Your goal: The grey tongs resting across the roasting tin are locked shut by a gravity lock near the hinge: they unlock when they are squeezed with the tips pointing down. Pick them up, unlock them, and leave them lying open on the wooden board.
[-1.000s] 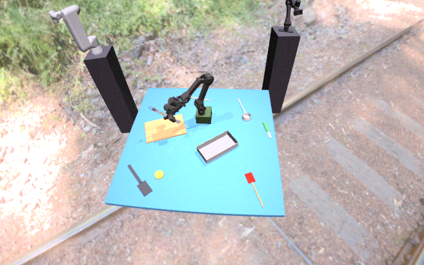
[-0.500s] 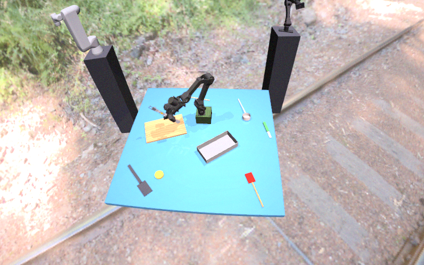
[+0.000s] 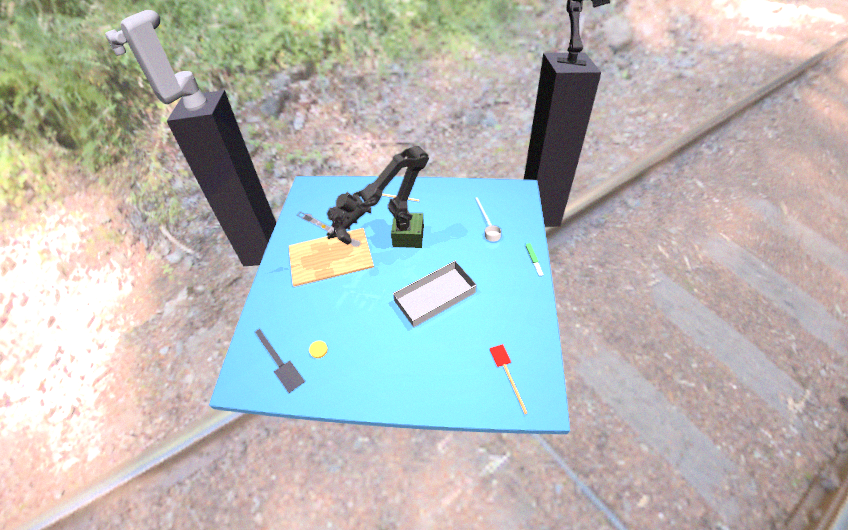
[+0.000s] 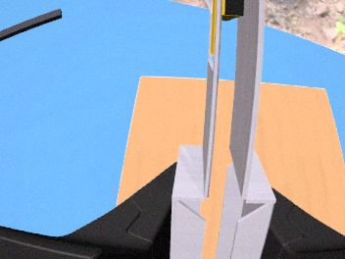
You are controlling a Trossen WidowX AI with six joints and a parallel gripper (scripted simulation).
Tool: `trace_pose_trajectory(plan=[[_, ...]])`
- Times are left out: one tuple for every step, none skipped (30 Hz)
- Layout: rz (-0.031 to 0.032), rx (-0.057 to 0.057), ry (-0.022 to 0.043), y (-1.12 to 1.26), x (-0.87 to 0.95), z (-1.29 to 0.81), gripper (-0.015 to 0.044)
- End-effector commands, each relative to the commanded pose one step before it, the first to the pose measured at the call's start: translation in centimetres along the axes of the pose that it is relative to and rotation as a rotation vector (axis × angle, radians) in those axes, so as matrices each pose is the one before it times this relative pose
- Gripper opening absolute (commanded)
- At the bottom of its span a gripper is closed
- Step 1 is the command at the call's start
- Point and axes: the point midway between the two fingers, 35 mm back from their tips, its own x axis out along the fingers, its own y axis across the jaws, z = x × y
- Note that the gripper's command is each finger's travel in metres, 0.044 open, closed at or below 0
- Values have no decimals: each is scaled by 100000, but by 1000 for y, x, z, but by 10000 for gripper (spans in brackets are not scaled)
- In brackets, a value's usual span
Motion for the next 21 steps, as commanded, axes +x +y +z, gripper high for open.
trace_pose_trajectory(plan=[[-315,520,-1252,-53,-112,292,-150],[0,0,0,0,0,0,-150],[-6,-67,277,5,22,4,-150],[-13,-75,539,9,44,17,-150],[-18,-109,797,13,64,26,-150],[-24,-141,1057,16,83,34,-150],[-28,-172,1318,19,102,42,-150],[-32,-193,1539,22,116,49,-150],[-32,-197,1632,21,119,51,-150],[-43,-111,1636,12,118,45,-150],[-42,-103,1636,11,115,45,-150],[-40,-94,1638,9,112,44,-150],[-26,-171,1649,17,106,51,-150],[-24,-163,1652,16,102,51,-150],[-22,-155,1654,14,98,50,-150],[-77,-79,1594,5,98,59,-150],[34,32,1621,19,104,52,-150],[-40,-176,1598,7,84,55,-150],[-15,-128,1660,10,84,47,-150],[-12,-121,1663,9,81,47,-150],[-10,-113,1664,8,77,46,-150]])
